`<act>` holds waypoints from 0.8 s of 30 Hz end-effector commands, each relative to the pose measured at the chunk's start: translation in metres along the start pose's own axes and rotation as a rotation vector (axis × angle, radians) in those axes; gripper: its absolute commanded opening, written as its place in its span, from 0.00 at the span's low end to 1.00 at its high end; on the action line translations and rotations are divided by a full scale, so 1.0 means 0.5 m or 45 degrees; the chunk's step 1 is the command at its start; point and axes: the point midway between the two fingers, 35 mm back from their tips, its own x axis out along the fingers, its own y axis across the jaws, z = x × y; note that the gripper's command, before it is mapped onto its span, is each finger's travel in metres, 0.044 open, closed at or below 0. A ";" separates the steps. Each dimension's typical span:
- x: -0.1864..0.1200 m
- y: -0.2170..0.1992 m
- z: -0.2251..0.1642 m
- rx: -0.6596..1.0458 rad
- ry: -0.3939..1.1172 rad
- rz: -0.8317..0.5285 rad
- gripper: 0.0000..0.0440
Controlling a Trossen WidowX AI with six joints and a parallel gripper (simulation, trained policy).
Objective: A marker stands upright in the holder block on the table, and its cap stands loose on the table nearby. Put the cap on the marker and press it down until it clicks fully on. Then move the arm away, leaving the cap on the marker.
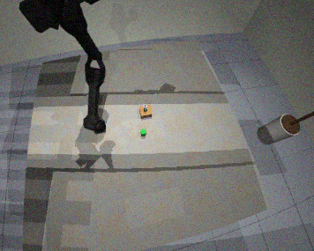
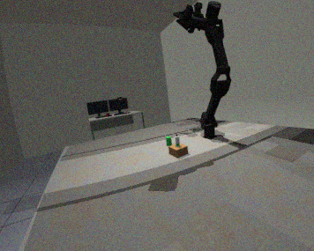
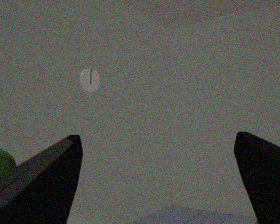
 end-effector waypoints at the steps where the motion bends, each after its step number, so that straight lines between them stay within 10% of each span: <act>1: 0.002 -0.020 -0.016 0.030 0.055 0.013 0.76; 24: 0.009 -0.096 -0.097 0.162 0.296 0.120 0.75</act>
